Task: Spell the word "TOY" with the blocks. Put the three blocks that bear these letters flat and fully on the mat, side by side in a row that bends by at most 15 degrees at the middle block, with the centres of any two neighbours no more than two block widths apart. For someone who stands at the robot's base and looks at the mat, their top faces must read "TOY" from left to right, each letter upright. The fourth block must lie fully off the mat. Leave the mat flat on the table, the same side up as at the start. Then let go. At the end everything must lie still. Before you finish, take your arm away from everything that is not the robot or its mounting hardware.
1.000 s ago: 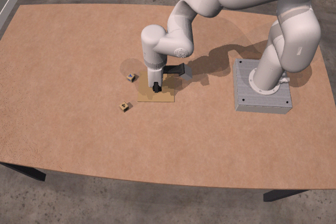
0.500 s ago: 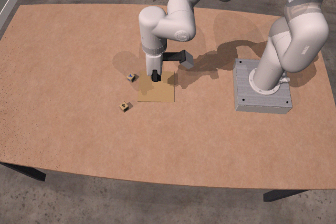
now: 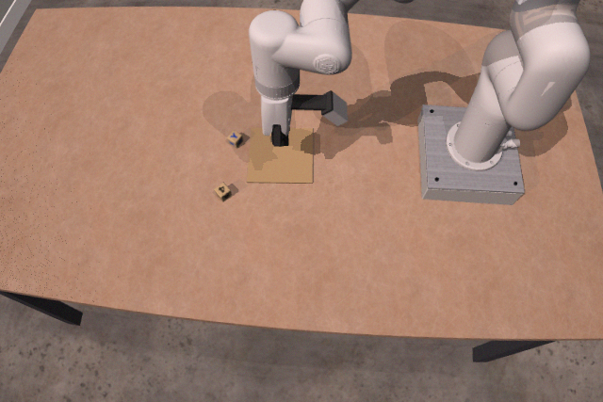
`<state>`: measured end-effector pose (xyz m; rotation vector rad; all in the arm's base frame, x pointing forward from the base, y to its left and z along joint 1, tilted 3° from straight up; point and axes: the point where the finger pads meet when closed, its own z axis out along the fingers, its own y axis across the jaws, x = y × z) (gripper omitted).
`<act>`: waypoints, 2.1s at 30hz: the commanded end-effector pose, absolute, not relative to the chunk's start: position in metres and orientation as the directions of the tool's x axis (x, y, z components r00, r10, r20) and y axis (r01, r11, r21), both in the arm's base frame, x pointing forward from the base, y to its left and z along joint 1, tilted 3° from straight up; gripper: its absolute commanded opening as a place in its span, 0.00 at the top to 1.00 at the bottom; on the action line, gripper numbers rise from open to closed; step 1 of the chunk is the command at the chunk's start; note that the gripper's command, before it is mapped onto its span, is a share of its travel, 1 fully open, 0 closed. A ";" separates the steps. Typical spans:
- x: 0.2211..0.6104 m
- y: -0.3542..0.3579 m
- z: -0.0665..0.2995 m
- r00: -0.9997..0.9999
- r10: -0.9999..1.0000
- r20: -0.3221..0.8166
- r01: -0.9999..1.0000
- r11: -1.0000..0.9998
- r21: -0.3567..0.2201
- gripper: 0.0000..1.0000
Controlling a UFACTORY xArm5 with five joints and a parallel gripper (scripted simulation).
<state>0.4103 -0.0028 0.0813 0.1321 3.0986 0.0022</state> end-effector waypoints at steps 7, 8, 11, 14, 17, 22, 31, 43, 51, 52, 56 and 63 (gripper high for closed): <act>0.412 -0.007 0.083 -0.929 0.368 -0.041 0.368 0.930 0.015 0.79; 0.413 -0.008 0.083 -0.908 0.416 -0.040 0.416 0.909 0.017 0.79; 0.413 -0.009 0.083 -0.876 0.480 -0.039 0.480 0.877 0.020 0.79; 0.413 -0.010 0.083 -0.822 0.569 -0.036 0.569 0.822 0.024 0.79; 0.413 -0.011 0.083 -0.759 0.650 -0.034 0.650 0.760 0.027 0.79; 0.414 -0.013 0.083 -0.664 0.747 -0.030 0.747 0.665 0.032 0.79; 0.415 -0.017 0.083 -0.418 0.908 -0.020 0.907 0.419 0.039 0.79; 0.415 -0.023 0.084 -0.060 0.998 -0.005 0.997 0.061 0.043 0.79; 0.416 -0.024 0.084 0.057 0.998 0.000 0.997 -0.057 0.043 0.79; 0.416 -0.024 0.084 0.057 0.998 0.000 0.997 -0.057 0.043 0.79; 0.416 -0.024 0.084 0.057 0.998 0.000 0.997 -0.057 0.043 0.79; 0.416 -0.024 0.084 0.057 0.998 0.000 0.997 -0.057 0.043 0.79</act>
